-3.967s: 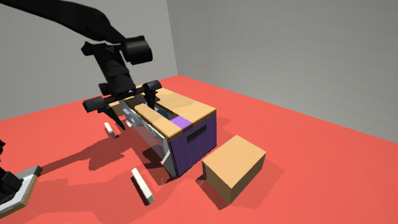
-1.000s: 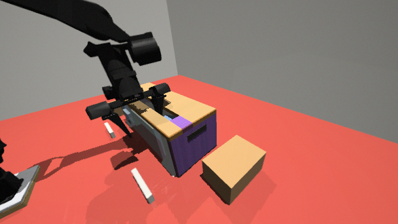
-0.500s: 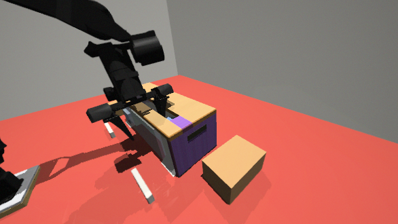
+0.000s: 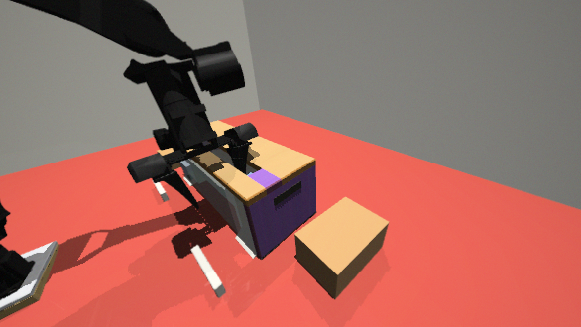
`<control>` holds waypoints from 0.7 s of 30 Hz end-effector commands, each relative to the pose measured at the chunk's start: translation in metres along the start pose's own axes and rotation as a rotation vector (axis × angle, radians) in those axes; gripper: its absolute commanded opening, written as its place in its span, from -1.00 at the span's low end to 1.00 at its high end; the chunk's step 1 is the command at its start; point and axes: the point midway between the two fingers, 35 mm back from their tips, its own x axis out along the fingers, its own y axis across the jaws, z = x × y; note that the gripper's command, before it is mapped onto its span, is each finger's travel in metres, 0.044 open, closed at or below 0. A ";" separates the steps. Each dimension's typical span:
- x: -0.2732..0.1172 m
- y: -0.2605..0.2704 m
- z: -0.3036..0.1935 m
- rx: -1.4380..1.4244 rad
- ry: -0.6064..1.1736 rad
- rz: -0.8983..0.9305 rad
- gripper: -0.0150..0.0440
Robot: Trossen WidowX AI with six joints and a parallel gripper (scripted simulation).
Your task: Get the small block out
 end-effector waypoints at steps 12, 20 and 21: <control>0.007 0.000 -0.013 -0.005 -0.002 0.003 0.86; 0.009 0.000 -0.021 -0.005 -0.001 0.003 0.86; 0.010 0.000 -0.022 -0.005 -0.001 0.003 0.86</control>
